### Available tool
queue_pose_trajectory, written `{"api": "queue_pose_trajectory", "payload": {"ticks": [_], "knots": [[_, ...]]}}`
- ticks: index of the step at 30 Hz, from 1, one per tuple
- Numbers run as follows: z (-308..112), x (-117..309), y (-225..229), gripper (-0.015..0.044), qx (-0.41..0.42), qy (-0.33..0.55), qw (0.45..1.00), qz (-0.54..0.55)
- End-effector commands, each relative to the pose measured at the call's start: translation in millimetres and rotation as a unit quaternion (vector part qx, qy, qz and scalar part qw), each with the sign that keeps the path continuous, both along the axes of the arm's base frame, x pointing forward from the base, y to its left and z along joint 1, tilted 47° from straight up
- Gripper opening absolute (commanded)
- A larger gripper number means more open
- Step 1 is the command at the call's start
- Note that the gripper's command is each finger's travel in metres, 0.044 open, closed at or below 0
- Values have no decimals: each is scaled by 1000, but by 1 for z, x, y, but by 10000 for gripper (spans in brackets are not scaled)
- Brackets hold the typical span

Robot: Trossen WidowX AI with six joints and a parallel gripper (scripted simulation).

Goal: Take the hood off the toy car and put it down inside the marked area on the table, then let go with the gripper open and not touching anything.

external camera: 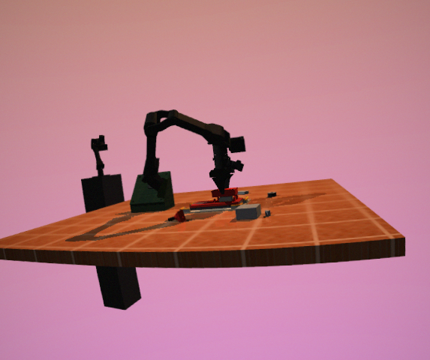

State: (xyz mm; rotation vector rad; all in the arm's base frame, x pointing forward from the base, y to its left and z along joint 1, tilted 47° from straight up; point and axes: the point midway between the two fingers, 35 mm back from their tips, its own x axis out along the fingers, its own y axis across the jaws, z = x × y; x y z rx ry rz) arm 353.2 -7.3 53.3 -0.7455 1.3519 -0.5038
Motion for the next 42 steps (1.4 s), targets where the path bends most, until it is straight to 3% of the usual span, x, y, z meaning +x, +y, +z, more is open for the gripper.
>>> {"api": "queue_pose_trajectory", "payload": {"ticks": [1, 17, 42], "knots": [[3, 0, 4, 0, 2, -2, 1000, 0], [33, -8, 37, 0, 3, -1, 1000, 0], [-52, -27, 117, 0, 18, 5, 1000, 8]]}}
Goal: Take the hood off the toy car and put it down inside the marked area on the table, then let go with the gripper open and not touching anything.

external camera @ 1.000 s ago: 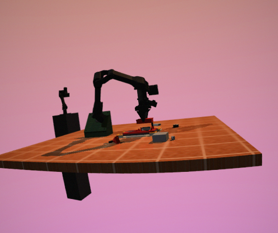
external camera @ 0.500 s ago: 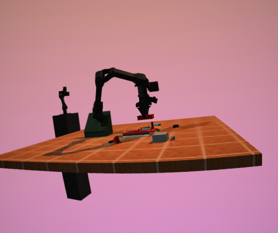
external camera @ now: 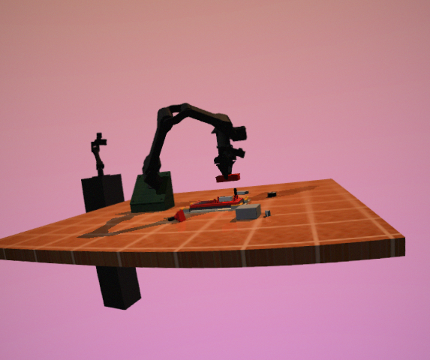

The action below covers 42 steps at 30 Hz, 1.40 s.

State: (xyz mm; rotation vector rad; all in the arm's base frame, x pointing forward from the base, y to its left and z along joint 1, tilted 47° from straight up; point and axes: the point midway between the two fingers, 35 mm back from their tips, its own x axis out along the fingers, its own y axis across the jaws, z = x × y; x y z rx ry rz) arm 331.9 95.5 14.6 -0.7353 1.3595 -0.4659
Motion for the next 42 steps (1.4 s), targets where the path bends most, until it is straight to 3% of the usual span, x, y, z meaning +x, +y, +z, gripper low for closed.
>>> {"api": "queue_pose_trajectory", "payload": {"ticks": [1, 19, 42], "knots": [[-17, -7, 17, 0, 3, 0, 1000, -1], [-80, -49, 68, 0, -5, -5, 1000, -8], [-90, -48, 62, 0, -5, -6, 1000, -8]]}}
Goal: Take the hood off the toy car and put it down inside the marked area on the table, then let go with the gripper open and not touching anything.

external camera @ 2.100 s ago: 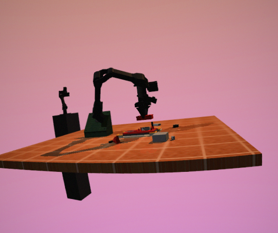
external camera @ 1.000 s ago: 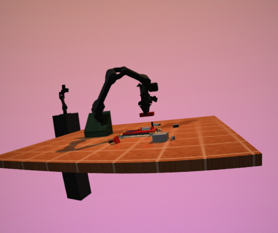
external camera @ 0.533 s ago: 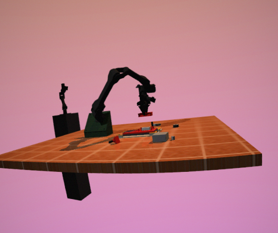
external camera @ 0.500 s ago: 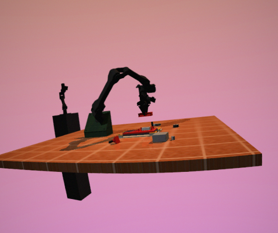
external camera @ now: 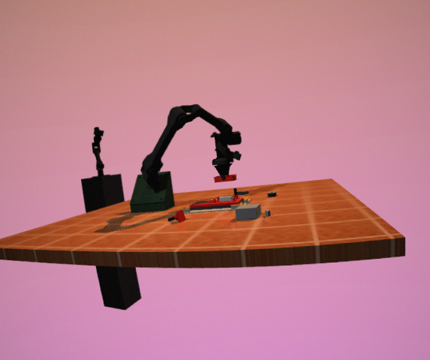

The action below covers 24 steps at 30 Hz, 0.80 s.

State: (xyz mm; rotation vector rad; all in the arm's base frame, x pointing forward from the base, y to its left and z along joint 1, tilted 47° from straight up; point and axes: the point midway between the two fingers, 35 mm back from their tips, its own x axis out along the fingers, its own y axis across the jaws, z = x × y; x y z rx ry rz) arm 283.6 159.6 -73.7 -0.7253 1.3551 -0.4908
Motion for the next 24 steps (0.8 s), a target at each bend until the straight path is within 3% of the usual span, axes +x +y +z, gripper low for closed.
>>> {"api": "queue_pose_trajectory", "payload": {"ticks": [1, 24], "knots": [[-3, 1, -2, 0, -1, 0, 1000, 2], [-14, 4, -13, 0, -1, 0, 1000, 2]]}}
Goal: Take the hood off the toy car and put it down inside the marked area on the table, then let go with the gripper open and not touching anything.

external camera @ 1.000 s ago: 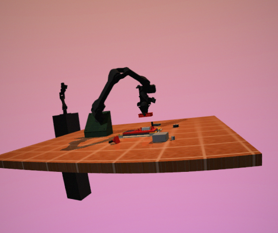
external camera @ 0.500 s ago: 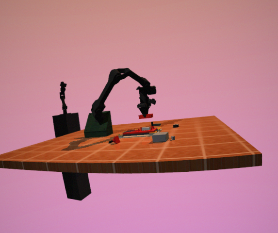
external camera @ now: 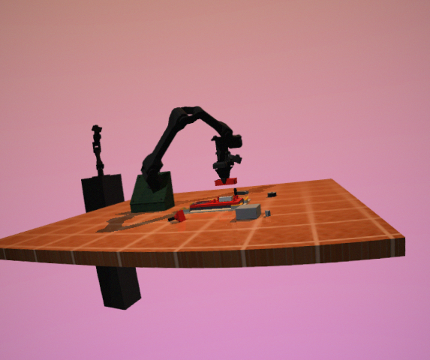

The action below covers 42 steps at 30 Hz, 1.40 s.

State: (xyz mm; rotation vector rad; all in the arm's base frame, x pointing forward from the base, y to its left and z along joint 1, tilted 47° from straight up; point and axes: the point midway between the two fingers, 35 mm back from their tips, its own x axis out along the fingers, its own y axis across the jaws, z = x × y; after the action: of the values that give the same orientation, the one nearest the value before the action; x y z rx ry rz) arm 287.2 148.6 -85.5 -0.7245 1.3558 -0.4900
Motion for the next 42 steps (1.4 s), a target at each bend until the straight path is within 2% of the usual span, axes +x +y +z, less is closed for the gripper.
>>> {"api": "queue_pose_trajectory", "payload": {"ticks": [1, 42], "knots": [[-2, 1, -2, 0, -2, 0, 1000, 2], [-21, 6, -23, 0, -2, 0, 1000, 2]]}}
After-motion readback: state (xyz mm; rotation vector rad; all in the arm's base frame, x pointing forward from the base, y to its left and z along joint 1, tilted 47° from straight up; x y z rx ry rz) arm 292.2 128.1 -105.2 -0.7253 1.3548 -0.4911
